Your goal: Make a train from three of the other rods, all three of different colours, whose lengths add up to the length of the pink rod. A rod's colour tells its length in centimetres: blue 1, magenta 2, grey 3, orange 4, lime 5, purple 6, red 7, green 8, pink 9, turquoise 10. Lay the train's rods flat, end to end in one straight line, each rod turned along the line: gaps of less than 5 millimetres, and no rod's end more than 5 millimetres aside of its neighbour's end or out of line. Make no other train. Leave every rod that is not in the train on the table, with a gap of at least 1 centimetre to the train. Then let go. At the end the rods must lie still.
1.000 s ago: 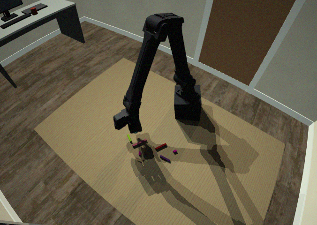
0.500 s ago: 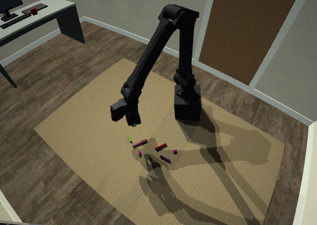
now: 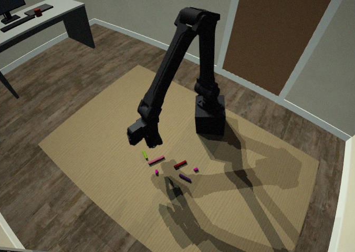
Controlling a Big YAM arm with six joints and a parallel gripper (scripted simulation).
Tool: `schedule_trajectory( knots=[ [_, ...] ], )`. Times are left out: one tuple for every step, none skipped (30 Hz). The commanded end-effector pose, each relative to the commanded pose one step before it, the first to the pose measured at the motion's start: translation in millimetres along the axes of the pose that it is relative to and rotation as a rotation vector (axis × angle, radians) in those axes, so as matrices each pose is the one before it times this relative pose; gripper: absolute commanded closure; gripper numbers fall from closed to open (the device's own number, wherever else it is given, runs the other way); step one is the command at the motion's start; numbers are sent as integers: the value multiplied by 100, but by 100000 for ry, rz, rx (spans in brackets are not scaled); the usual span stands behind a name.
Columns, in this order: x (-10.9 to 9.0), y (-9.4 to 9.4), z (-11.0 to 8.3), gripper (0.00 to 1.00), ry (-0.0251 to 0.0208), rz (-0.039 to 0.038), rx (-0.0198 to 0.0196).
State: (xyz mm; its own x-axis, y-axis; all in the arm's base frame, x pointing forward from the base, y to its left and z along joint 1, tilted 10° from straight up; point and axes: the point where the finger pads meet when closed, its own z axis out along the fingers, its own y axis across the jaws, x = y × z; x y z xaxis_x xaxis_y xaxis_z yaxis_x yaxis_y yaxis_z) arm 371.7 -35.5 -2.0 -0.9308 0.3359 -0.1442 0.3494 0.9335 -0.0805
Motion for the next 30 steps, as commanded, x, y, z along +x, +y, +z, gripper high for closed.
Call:
schedule_trajectory(
  knots=[
    [-1881,2990,-1012,96,-3194,-12982,-930],
    [-69,37,0,96,-272,40,-183],
    [-211,71,-1,96,-847,115,-320],
    [345,1903,28,96,1241,-8757,234],
    [-56,31,0,96,-221,33,-159],
    [-204,74,-1,96,-815,115,-357],
    [-99,-58,-582,96,-1496,201,-304],
    [371,2159,609,96,2634,-9706,491],
    [-35,34,0,96,-133,22,-185],
    [-294,82,-2,96,-1183,168,-390],
    [-45,7,0,96,-184,25,-30],
    [740,-120,12,96,624,-84,102],
    [-453,2319,4,96,924,-9878,279],
    [-38,35,0,96,-145,24,-197],
    [-336,73,-3,96,-1354,196,-356],
    [0,0,0,96,0,0,0],
    [0,0,0,96,0,0,0],
    [290,-548,-795,96,-1764,1207,-78],
    [-47,2782,812,96,3272,-11182,338],
    [-82,37,0,96,-328,51,-202],
    [-315,64,-3,96,-1271,189,-328],
    [-36,3,0,96,-147,21,-12],
    [-129,-27,-260,96,-688,100,-56],
    [817,-104,-241,96,130,-17,22],
    [-516,2291,505,96,2274,-9714,375],
    [-83,38,0,96,-332,52,-215],
    [-299,44,-2,96,-1207,184,-235],
    [-33,1,0,96,-134,20,-6],
    [164,-14,-48,96,33,-5,1],
    [-103,2024,47,96,1482,-8857,332]
  ],
)
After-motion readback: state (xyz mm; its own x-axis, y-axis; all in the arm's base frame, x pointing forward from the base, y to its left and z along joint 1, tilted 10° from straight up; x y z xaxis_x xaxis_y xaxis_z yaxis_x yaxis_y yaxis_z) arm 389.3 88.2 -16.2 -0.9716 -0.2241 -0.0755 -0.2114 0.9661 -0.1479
